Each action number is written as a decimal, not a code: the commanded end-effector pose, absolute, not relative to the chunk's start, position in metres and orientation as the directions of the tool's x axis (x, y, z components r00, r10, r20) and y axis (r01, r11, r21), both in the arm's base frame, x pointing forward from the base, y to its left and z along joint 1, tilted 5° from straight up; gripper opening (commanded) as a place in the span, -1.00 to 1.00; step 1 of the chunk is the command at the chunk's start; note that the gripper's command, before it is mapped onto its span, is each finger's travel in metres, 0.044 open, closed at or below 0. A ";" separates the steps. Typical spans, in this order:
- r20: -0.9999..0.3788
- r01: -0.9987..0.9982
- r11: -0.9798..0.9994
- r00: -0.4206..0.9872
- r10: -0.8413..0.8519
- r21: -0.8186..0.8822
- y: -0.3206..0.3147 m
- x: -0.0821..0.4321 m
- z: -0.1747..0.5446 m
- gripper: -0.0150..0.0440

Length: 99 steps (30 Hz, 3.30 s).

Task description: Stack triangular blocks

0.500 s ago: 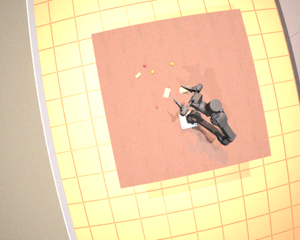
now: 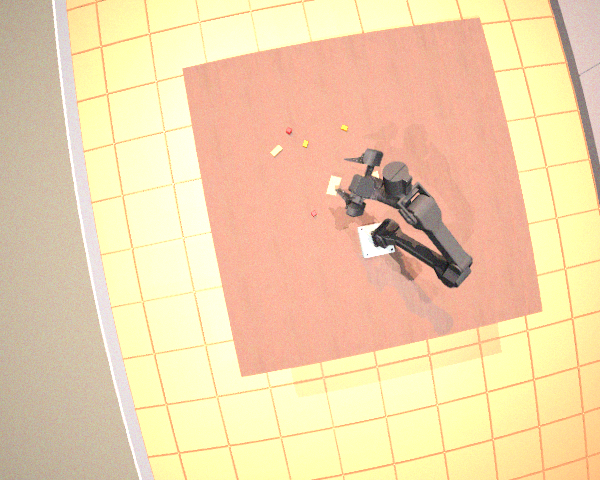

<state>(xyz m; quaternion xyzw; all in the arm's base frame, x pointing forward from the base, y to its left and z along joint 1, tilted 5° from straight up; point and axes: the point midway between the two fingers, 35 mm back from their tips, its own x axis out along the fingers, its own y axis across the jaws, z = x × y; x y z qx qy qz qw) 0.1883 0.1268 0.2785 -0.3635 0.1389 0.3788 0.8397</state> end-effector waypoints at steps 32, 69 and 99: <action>-0.947 -0.497 -0.868 -0.270 0.175 -0.019 0.095 0.285 0.127 1.00; -0.946 -0.497 -0.868 -0.271 0.175 -0.019 0.104 0.276 0.070 1.00; -0.946 -0.497 -0.868 -0.272 0.176 -0.018 0.108 0.263 0.033 0.64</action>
